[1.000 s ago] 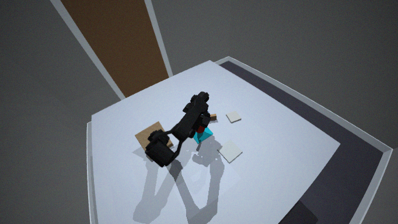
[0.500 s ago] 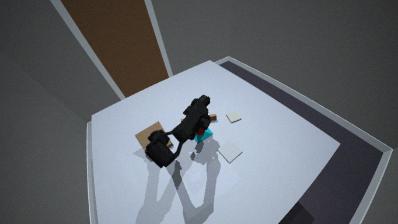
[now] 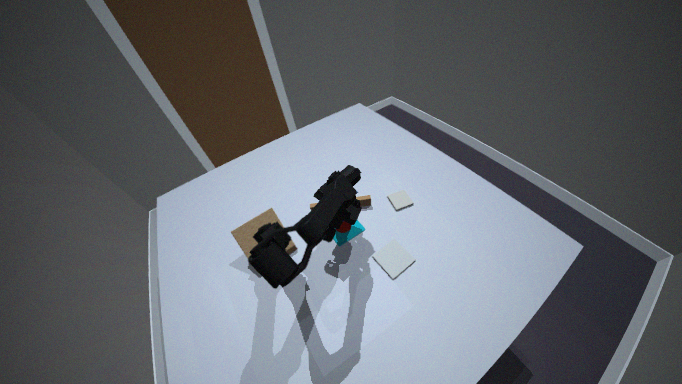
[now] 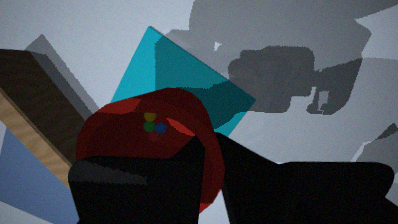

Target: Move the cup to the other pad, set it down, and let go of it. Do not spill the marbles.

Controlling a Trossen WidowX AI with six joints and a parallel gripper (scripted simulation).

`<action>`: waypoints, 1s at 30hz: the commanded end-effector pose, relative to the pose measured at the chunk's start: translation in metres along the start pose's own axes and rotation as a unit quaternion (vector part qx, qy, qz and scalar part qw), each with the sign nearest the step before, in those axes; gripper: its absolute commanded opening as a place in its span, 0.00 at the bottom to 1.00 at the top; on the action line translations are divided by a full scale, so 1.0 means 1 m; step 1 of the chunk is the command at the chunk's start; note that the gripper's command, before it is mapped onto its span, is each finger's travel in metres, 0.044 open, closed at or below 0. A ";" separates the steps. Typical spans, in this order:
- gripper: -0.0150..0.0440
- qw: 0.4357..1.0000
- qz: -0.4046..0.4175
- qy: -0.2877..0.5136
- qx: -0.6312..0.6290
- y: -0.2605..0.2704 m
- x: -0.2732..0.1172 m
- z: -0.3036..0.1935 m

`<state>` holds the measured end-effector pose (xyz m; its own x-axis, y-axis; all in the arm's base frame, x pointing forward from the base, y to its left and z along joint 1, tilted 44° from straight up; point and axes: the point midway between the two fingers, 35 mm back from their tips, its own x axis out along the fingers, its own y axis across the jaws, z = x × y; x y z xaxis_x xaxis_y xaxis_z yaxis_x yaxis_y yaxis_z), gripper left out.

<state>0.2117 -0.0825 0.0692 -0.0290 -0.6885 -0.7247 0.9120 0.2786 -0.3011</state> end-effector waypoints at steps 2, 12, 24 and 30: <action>0.25 1.000 0.000 0.000 0.001 0.000 0.000 0.000; 0.47 1.000 0.000 0.000 0.001 0.000 0.000 0.000; 0.47 1.000 0.000 0.001 0.000 0.001 -0.011 0.000; 0.47 1.000 0.000 0.001 -0.001 0.002 -0.018 0.000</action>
<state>0.2118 -0.0724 0.0787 -0.0317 -0.6912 -0.7220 0.9083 0.2815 -0.3094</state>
